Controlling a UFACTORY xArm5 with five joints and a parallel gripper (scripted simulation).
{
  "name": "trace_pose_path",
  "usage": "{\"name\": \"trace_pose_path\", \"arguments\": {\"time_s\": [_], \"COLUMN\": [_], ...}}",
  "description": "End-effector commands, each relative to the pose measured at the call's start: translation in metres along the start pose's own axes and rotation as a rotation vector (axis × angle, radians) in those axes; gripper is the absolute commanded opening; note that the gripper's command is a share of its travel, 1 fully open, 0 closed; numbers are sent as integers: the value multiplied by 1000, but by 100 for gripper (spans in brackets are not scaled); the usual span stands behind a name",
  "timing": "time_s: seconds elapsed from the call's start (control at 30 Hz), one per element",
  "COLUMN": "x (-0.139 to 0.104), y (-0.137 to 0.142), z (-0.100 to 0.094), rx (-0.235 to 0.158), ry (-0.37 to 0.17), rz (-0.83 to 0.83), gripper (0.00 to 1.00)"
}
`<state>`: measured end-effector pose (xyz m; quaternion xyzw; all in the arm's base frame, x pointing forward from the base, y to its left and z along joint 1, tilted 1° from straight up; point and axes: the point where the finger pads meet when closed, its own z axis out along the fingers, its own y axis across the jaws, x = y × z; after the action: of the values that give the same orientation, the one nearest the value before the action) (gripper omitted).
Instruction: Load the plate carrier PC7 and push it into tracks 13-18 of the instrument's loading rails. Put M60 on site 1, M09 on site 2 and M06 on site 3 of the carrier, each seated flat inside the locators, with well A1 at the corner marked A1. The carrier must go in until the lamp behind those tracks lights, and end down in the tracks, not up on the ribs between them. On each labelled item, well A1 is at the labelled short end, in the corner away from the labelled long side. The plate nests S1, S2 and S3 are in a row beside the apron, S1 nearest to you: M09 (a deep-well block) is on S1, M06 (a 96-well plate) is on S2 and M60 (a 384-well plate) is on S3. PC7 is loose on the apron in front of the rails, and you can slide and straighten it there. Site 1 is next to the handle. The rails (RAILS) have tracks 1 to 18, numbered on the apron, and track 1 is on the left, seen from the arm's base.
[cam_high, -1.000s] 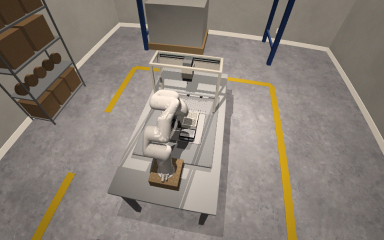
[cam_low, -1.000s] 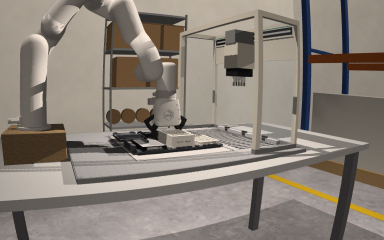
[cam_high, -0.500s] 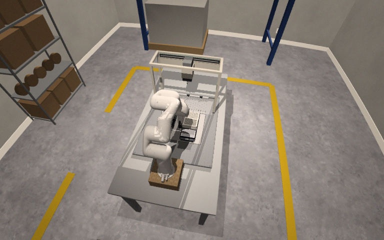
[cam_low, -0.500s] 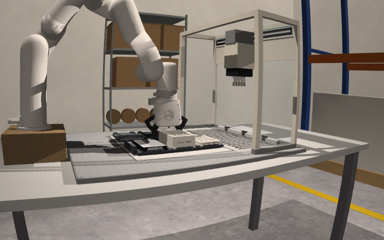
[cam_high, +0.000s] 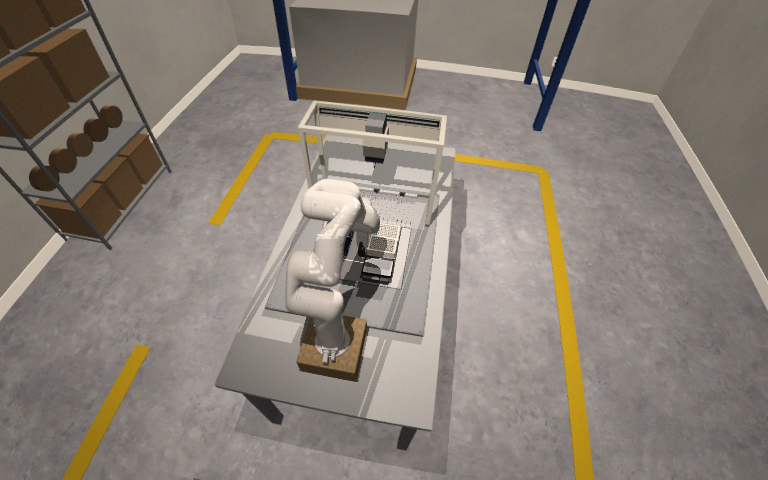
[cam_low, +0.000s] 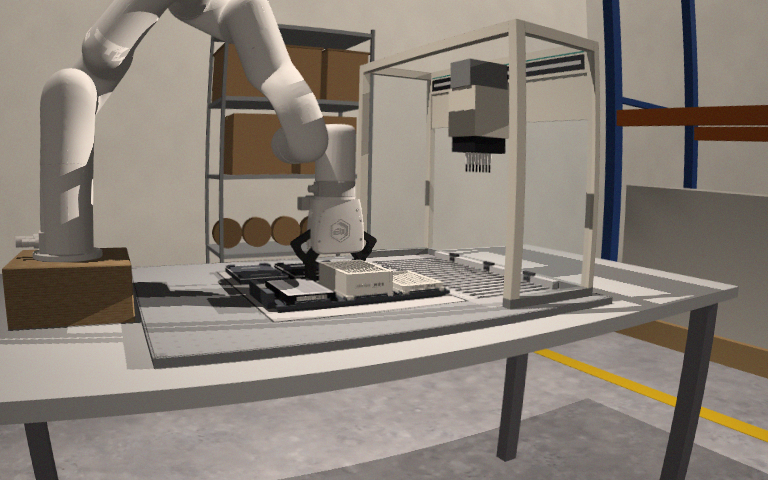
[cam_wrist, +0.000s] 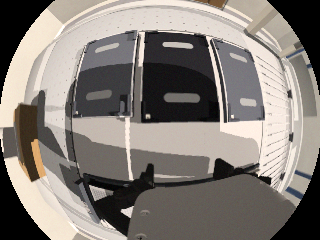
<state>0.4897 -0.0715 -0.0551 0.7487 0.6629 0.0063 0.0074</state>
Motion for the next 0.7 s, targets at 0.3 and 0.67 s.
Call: {"name": "trace_pose_path", "arguments": {"time_s": [0.3,0.67], "x": [-6,-12], "y": [2,2], "z": [-1,-1], "rx": [-4,-4], "ry": [9,9], "rz": [0,0], "gripper": [100,100]}}
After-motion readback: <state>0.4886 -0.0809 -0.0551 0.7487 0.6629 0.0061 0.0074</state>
